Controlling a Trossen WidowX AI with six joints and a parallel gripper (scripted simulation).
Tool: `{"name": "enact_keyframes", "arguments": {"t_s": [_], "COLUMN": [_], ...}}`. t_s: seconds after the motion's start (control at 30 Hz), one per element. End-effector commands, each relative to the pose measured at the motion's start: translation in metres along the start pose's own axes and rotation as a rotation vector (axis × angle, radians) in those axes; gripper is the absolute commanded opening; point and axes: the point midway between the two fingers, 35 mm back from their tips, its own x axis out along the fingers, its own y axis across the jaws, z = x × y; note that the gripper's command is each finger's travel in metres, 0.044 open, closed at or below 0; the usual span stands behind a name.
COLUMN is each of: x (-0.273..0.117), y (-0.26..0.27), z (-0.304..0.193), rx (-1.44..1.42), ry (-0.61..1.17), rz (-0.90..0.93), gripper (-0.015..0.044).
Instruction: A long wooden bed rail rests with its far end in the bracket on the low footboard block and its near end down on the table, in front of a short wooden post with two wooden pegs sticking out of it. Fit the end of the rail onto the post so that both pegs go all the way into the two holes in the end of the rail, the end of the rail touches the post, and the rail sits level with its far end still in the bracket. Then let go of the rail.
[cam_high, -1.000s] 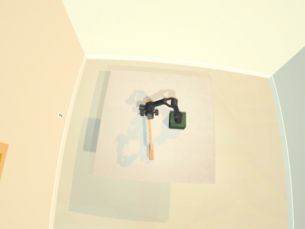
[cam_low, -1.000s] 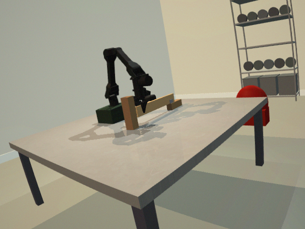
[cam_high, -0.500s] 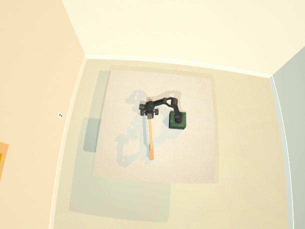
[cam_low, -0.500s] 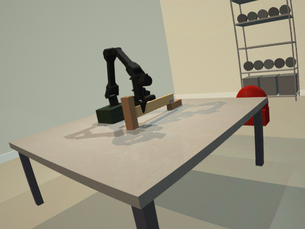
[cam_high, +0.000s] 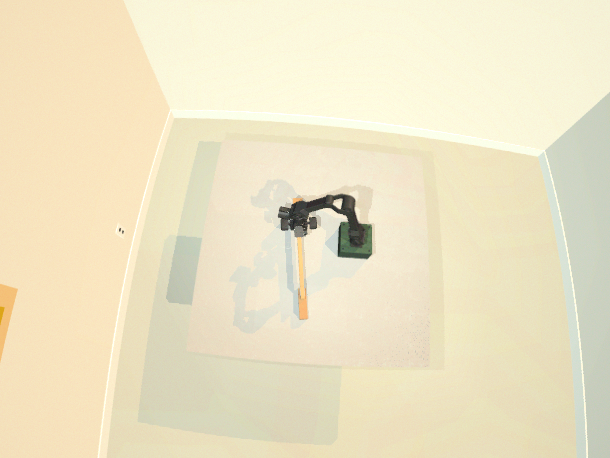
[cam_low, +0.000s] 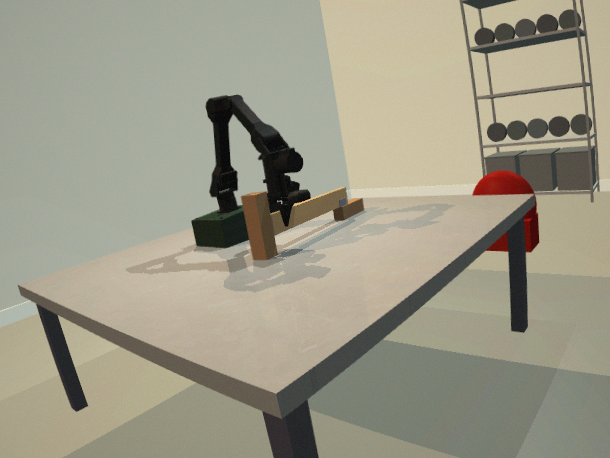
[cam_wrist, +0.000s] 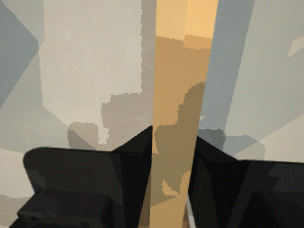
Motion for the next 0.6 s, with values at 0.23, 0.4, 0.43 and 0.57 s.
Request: {"name": "enact_keyframes", "arguments": {"t_s": [0.23,0.4,0.43,0.57], "x": [-0.0009,-0.0013,-0.0014,-0.0017], "y": [-0.0010,-0.0010,-0.0010,-0.0010], "z": [-0.0046,-0.0061,-0.0065,-0.0077], "rx": [-0.003,-0.003,-0.003,-0.003], "ry": [0.003,0.003,0.003,0.003], "rz": [-0.003,-0.003,-0.003,-0.003], "gripper": [0.0000,0.0000,0.0000,0.0000]}}
